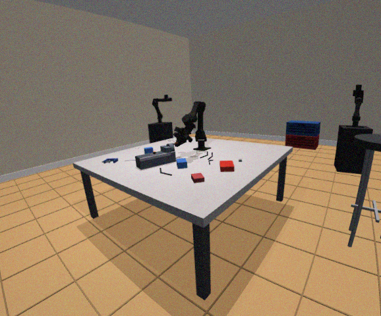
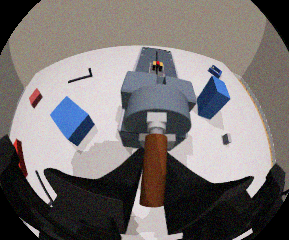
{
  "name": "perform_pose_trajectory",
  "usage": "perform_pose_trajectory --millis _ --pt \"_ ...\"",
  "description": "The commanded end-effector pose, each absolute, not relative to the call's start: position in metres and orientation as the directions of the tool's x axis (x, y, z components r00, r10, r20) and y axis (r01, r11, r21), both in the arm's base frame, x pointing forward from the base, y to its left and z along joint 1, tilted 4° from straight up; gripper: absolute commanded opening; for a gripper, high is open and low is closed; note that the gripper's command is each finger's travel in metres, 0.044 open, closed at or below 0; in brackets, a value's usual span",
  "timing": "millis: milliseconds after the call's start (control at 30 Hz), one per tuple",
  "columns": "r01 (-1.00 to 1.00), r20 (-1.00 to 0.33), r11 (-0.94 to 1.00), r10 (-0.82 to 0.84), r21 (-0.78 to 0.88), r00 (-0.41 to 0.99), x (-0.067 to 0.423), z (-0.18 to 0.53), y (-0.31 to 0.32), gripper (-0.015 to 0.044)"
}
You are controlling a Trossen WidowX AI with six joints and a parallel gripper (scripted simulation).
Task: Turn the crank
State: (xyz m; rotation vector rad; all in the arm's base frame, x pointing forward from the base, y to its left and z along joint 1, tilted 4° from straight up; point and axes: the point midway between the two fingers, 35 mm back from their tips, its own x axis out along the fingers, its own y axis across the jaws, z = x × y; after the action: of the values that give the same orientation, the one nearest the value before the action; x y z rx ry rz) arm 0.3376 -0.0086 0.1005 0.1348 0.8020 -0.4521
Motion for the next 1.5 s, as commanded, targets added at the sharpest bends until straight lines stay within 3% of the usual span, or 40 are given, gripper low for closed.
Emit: perform_pose_trajectory --millis 0,1467 --pt "0.423 -0.723 0.905 -0.319 -0.042 0.612 0.341 0.098 0.0 0.0" --pt "0.423 -0.724 0.905 -0.318 -0.04 0.613 0.347 0.071 0.013 0.0"
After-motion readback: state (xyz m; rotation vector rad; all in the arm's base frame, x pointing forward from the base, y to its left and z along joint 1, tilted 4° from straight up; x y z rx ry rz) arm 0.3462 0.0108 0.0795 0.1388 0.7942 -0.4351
